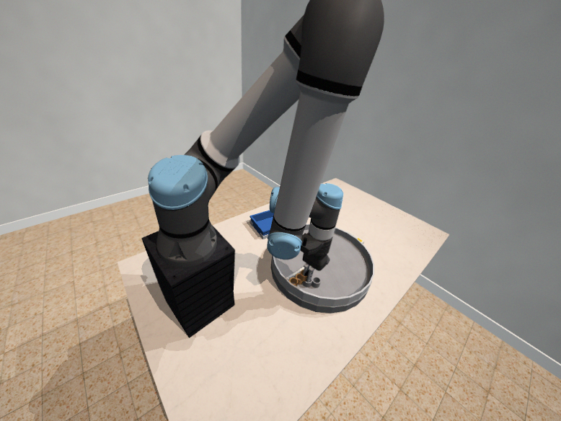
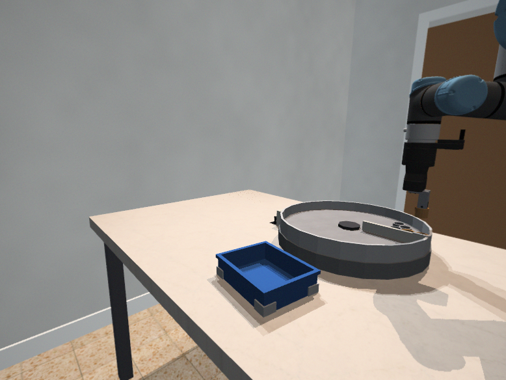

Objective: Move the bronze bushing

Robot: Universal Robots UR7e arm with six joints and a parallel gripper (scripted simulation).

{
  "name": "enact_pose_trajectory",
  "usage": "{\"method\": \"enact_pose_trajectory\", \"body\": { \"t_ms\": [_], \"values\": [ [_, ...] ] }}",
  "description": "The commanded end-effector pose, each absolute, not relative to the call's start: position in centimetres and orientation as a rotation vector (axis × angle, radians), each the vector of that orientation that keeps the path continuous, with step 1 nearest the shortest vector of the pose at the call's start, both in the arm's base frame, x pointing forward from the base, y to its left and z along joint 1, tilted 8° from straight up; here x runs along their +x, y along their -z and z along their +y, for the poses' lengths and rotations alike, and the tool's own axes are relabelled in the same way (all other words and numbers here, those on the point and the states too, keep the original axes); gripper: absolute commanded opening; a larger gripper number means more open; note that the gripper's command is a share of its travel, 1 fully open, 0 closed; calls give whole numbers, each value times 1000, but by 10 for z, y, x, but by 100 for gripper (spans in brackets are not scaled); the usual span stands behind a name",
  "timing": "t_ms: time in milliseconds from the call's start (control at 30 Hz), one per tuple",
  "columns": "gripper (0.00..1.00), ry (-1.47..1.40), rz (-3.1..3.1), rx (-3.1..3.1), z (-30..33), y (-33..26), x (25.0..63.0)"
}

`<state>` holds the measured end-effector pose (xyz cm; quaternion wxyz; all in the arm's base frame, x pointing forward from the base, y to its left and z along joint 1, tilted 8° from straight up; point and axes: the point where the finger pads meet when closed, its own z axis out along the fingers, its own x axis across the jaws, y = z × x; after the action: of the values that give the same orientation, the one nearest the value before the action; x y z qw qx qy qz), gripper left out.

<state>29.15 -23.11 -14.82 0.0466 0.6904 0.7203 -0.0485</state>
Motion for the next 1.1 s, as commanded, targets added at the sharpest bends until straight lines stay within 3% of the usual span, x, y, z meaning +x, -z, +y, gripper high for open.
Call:
{"method": "enact_pose_trajectory", "body": {
  "t_ms": [0, 667, 833, 1067],
  "values": [
    [0, 148, 2197, 2106, -231, 147, 292],
    [0, 148, 2197, 2106, -229, 129, 292],
    [0, 148, 2197, 2106, -185, 135, 324],
    [0, 148, 2197, 2106, -185, 135, 324]
  ]
}}
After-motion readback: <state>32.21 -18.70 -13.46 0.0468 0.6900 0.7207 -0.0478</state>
